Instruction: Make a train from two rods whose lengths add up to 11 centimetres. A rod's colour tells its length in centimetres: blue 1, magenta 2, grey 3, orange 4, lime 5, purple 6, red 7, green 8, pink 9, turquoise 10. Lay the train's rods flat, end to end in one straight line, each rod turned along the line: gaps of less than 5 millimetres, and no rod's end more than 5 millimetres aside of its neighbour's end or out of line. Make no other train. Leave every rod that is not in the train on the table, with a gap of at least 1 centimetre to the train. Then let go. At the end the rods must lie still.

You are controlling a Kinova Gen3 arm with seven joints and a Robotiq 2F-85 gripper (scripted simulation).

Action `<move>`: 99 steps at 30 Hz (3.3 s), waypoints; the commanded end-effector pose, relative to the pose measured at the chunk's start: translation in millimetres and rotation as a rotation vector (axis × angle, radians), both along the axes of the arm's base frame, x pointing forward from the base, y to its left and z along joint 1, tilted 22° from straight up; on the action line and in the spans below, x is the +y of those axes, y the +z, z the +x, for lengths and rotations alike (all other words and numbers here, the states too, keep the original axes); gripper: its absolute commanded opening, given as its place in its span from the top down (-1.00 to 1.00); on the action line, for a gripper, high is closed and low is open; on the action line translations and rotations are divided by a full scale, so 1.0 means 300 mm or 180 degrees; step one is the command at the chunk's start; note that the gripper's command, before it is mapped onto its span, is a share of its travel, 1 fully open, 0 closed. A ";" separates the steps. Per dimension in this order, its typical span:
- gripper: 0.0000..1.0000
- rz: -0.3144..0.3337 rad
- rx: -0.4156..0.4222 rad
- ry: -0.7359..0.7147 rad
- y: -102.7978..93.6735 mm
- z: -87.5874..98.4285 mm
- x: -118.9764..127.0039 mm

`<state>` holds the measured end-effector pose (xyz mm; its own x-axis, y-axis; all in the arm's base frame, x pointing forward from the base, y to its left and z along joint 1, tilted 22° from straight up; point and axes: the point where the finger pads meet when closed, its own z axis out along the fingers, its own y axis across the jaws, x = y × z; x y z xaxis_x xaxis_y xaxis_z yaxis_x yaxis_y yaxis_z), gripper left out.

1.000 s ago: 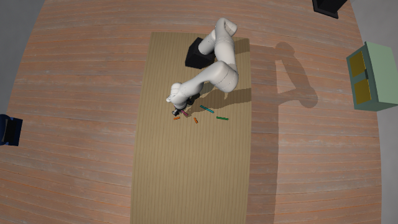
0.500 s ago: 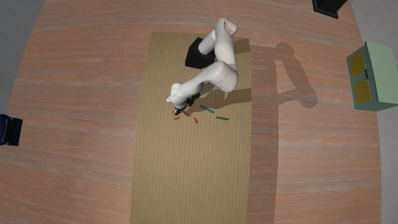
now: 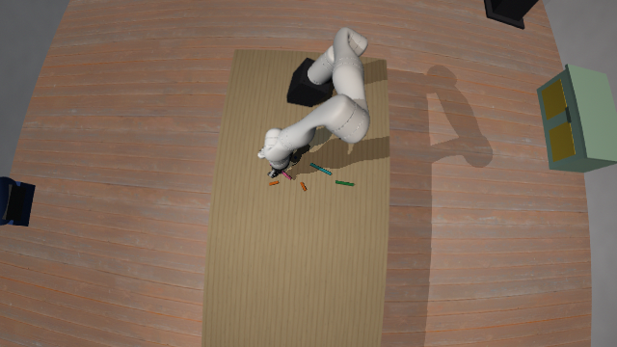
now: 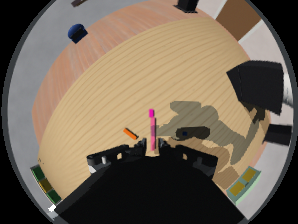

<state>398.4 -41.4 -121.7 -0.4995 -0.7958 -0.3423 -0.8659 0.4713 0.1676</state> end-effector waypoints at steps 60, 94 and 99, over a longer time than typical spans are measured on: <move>0.52 -0.0018 -0.0028 0.0001 -0.166 0.016 0.060; 0.52 -0.0018 -0.0028 0.0001 -0.166 0.016 0.060; 0.52 -0.0019 -0.0028 0.0001 -0.166 0.015 0.059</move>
